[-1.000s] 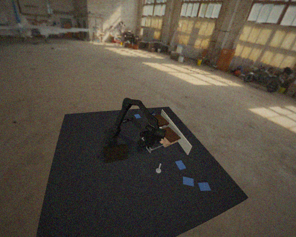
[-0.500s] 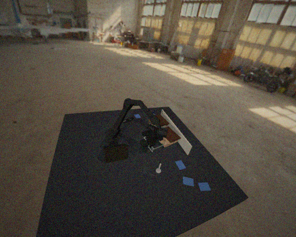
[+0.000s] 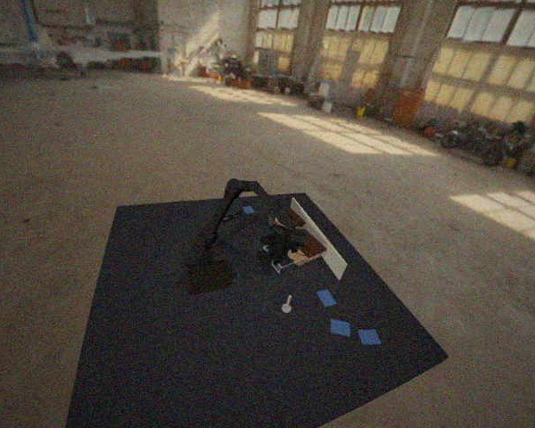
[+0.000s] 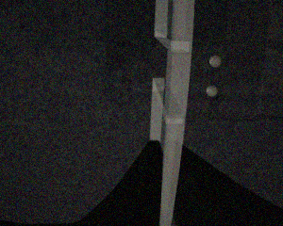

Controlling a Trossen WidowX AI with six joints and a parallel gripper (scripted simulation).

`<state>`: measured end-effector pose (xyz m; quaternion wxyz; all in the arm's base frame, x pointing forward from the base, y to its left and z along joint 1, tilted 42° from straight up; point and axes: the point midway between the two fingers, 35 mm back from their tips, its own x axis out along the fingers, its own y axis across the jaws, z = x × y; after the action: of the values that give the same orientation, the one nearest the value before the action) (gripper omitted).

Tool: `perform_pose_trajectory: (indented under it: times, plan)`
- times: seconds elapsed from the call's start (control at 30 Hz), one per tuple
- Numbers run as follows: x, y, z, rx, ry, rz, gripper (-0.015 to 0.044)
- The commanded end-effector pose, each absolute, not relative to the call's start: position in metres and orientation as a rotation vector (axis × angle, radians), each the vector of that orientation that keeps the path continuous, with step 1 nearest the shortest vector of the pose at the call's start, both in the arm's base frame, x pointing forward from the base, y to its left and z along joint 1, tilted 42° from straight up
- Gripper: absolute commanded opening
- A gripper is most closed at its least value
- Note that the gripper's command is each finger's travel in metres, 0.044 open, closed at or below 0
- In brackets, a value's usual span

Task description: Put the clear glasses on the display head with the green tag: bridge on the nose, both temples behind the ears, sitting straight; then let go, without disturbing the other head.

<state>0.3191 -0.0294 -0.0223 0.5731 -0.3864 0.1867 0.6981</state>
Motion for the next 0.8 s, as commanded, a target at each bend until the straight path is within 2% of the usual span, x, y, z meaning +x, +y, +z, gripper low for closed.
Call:
perform_pose_trajectory:
  times: [0.0,0.77]
  plan:
    - [0.325,-0.027,-0.021,-0.898,0.437,1.633,0.0000]
    - [0.354,-0.018,-0.015,-0.899,0.435,1.632,0.0000]
